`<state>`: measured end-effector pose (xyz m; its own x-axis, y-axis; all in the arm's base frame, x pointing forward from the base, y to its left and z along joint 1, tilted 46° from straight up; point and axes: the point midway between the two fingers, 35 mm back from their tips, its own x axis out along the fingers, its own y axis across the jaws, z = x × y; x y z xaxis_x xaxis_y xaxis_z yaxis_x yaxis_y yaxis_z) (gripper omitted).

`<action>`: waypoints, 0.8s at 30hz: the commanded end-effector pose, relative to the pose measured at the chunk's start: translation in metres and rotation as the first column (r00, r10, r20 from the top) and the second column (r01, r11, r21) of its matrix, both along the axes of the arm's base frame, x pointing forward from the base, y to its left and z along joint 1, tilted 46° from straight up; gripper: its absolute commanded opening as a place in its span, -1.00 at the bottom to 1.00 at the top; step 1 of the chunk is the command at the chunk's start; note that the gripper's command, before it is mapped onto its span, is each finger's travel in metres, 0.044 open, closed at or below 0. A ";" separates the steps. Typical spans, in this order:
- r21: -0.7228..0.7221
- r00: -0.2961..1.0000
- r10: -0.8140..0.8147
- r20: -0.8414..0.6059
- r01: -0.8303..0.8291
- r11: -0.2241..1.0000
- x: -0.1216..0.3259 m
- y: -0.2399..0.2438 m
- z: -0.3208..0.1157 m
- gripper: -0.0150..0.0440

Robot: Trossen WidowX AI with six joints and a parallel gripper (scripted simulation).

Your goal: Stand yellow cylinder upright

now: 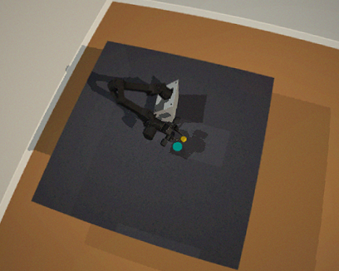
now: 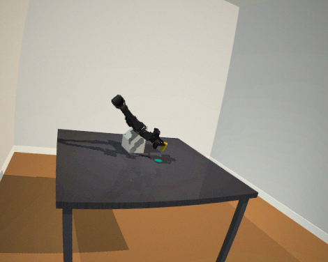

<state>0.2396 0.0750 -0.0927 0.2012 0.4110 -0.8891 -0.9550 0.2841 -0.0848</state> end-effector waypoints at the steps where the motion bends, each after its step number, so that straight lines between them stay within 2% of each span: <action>1: 0.025 1.000 0.012 0.029 -0.012 1.000 -0.001 0.000 0.004 -0.14; 24: 0.112 0.983 0.053 0.178 -0.073 0.991 -0.002 -0.003 0.020 -0.14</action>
<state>0.2395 0.0722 -0.0767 0.3039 0.5110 -0.8041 -0.9477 0.2483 -0.2003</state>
